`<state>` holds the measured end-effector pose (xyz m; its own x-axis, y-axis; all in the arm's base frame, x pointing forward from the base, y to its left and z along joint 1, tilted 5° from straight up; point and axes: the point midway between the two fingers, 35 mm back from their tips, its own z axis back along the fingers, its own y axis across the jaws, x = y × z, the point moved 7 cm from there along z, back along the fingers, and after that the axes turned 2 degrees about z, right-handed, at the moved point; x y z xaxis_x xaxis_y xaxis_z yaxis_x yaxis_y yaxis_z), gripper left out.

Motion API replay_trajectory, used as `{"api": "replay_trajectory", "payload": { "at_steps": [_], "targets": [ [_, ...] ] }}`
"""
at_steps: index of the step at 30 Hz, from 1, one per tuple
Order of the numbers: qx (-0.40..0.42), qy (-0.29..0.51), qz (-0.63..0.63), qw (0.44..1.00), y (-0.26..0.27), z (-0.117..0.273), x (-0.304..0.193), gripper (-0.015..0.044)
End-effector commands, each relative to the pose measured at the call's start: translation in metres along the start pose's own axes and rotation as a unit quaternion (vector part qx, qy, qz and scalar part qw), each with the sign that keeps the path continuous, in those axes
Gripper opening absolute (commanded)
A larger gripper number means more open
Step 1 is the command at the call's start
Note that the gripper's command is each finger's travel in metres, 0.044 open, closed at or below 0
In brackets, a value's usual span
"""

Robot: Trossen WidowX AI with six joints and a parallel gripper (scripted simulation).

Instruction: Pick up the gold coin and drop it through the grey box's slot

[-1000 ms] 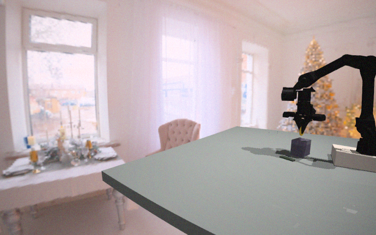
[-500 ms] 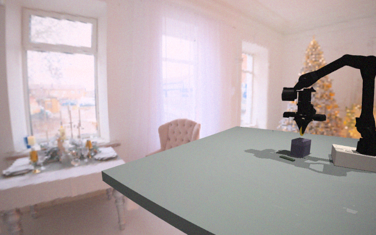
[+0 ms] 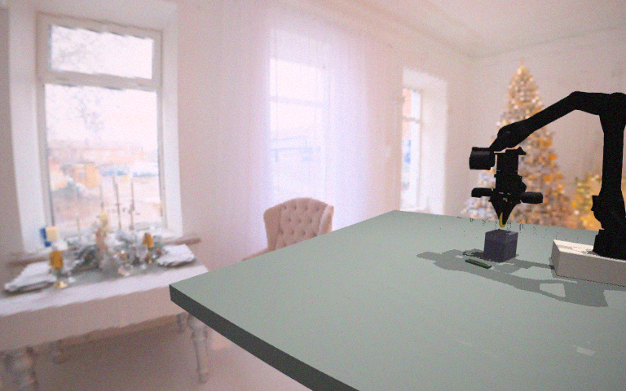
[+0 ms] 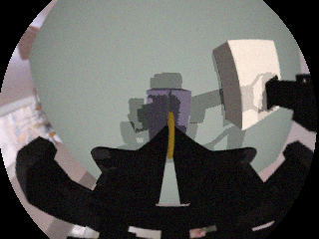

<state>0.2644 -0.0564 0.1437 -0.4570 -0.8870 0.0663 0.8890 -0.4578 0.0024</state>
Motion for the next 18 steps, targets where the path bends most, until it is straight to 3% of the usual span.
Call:
{"api": "replay_trajectory", "payload": {
  "at_steps": [1,18],
  "targets": [
    [-0.001,-0.001,0.003,1.000,-0.0005,-0.0024,0.0002,0.0000],
    [-0.001,-0.001,0.002,1.000,-0.0001,-0.0104,0.0001,0.0000]
  ]
}}
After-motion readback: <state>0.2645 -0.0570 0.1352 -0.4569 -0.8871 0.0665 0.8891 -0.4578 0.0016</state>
